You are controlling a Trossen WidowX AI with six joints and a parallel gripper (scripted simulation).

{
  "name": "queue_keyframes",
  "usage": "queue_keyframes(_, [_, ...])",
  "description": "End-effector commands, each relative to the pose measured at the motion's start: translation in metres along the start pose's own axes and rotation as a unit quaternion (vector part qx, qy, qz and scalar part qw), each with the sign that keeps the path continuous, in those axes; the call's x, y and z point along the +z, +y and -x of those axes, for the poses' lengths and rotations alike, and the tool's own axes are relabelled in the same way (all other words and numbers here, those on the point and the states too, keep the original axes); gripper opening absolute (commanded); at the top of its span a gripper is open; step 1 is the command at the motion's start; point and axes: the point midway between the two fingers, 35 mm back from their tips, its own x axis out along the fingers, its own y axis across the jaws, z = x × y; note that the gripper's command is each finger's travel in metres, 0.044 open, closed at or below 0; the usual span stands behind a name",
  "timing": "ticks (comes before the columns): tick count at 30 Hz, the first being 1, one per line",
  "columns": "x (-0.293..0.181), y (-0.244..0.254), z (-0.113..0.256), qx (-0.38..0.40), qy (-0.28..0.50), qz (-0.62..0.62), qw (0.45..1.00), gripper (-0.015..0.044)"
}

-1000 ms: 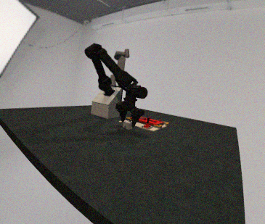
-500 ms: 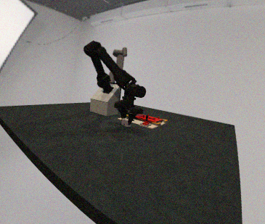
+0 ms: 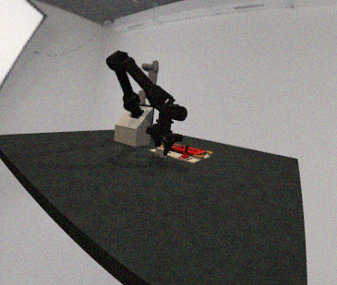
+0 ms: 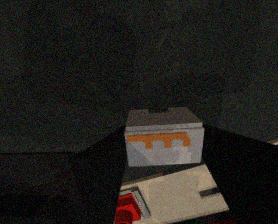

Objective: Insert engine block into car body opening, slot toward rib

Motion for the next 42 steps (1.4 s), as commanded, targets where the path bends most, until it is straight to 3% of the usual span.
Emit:
queue_keyframes(1, [-0.001,0.005,0.015,0.005,0.001,-0.004,1.000,0.0000])
queue_keyframes(32, [0.001,-0.002,0.112,0.005,-0.001,-0.003,1.000,0.0000])
queue_keyframes(42, [-0.001,-0.002,0.095,0.005,-0.001,-0.004,1.000,0.0000])
